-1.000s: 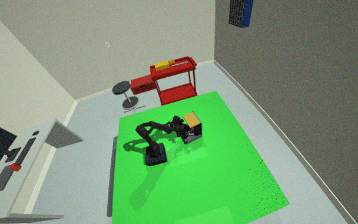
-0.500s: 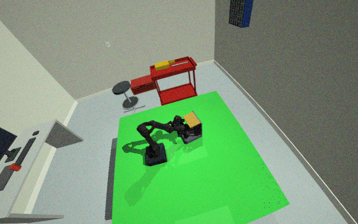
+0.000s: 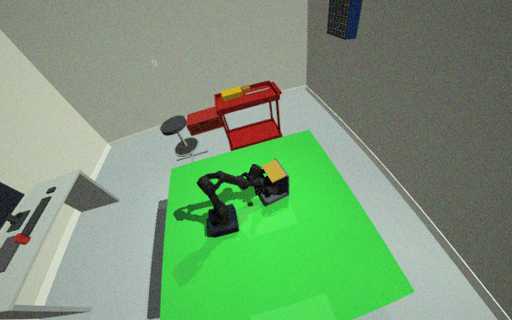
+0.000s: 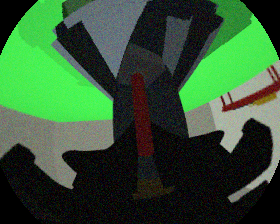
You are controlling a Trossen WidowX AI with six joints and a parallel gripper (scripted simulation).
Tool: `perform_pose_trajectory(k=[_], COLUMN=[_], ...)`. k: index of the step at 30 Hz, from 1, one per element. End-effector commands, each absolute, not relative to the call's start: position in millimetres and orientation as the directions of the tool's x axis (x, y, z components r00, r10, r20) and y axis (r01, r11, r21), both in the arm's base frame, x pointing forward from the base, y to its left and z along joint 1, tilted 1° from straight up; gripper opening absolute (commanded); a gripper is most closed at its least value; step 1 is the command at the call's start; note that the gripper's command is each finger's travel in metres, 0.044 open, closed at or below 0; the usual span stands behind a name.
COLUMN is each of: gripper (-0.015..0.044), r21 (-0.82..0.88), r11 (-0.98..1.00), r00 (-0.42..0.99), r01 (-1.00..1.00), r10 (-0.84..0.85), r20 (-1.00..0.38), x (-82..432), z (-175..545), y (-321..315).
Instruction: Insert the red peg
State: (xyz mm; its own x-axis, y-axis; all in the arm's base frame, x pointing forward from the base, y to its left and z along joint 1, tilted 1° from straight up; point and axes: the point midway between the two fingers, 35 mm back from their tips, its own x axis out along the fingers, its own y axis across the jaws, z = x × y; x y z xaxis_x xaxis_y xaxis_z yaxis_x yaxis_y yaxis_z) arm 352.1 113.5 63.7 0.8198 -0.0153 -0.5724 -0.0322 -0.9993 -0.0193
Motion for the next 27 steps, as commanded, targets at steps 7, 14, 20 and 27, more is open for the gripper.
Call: perform_pose_trajectory(k=[7,14,20,27], gripper=[0.0000,0.0000,0.0000,0.0000], r21=[-0.017,-0.017,-0.017,-0.018], r11=[-1.000,-1.000,-1.000,-1.000], r00=[0.819,0.819,0.819,0.819], r01=[-0.024,-0.024,-0.024,-0.024], r10=[-0.010,-0.010,-0.009,-0.009], r20=[-0.574,-0.574,-0.574,-0.574], x=[358,362,365,366], z=[63,63,64,61], y=[116,118,120,122])
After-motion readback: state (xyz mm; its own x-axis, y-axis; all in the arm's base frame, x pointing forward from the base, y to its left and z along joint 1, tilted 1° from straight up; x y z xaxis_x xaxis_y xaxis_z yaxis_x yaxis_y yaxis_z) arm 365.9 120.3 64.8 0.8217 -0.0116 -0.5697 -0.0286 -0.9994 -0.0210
